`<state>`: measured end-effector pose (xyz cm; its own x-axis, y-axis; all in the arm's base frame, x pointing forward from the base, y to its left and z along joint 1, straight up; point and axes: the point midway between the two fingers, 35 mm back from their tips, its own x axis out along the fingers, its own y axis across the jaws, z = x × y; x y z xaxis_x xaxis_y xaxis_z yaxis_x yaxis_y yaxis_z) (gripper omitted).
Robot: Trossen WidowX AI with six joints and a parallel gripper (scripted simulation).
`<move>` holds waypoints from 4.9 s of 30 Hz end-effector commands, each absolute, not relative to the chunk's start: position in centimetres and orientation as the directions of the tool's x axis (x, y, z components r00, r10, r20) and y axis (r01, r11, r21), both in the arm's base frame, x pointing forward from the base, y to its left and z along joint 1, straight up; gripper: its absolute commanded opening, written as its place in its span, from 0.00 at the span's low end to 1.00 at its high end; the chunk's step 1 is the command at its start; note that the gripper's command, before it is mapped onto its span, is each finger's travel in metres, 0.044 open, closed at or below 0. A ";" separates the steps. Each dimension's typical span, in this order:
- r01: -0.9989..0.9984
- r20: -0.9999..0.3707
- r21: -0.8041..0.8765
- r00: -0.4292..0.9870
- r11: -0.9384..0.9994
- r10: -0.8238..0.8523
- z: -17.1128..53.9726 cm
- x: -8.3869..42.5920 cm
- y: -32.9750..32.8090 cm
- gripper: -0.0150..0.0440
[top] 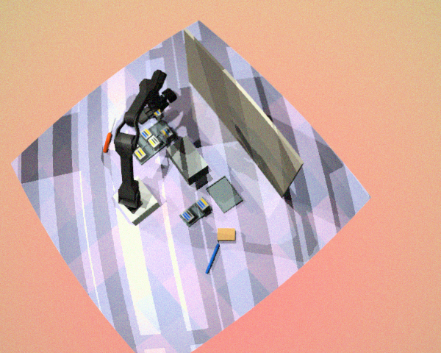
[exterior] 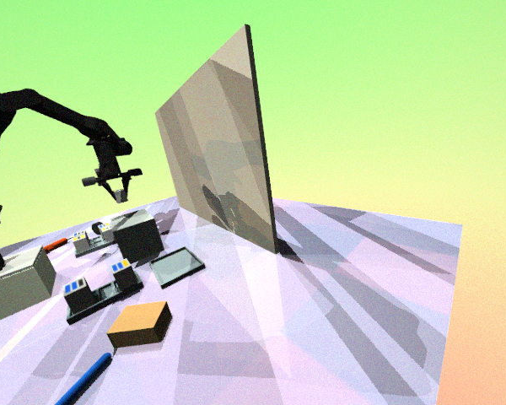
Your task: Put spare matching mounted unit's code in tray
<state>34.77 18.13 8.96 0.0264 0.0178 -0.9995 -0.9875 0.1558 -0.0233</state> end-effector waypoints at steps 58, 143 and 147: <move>-0.979 -0.999 -0.043 0.043 0.199 -0.005 13.0 36.6 -11.6 0.25; -0.987 -0.999 -0.029 0.026 0.157 -0.020 6.9 30.4 -24.7 0.25; -0.987 -0.999 -0.029 0.026 0.157 -0.020 6.5 30.4 -24.7 0.25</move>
